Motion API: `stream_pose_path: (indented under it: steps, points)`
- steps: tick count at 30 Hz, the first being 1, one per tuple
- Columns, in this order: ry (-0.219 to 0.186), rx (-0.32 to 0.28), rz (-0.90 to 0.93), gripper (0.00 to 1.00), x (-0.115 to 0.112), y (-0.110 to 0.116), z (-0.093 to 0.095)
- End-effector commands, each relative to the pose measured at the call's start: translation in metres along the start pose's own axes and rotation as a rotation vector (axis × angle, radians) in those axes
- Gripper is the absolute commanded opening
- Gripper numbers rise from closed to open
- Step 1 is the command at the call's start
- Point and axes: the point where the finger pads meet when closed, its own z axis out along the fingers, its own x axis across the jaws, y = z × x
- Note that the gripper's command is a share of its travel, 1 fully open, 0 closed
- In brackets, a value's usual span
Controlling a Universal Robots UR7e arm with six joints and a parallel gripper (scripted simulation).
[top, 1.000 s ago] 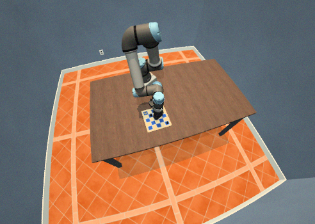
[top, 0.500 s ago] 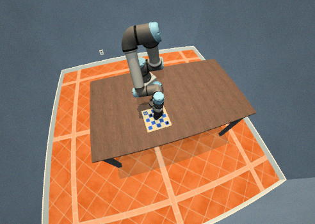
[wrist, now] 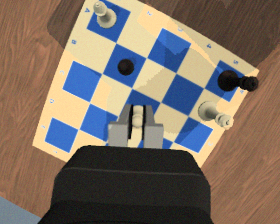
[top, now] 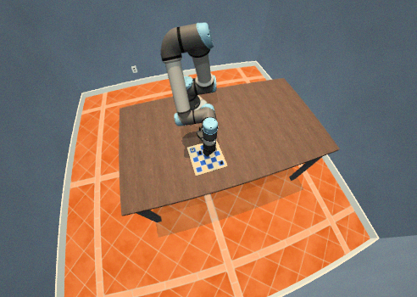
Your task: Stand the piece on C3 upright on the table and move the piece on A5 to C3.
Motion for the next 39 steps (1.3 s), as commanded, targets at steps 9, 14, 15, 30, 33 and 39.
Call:
stream_pose_path:
  steps: [9, 14, 15, 30, 33, 39]
  points:
    - [-0.001, -0.002, 0.0, 0.0, 0.0, 0.001, -0.051]
    - [-0.001, -0.002, 0.0, 0.0, 0.0, 0.0, -0.065]
    - [-0.001, -0.002, 0.0, 0.0, 0.0, 0.0, -0.066]
    - [-0.001, -0.002, -0.005, 0.0, -0.002, 0.002, -0.068]
    - [-0.001, -0.001, -0.036, 0.0, -0.01, 0.013, -0.068]
    - [-0.001, -0.001, -0.173, 0.0, -0.046, 0.058, -0.068]
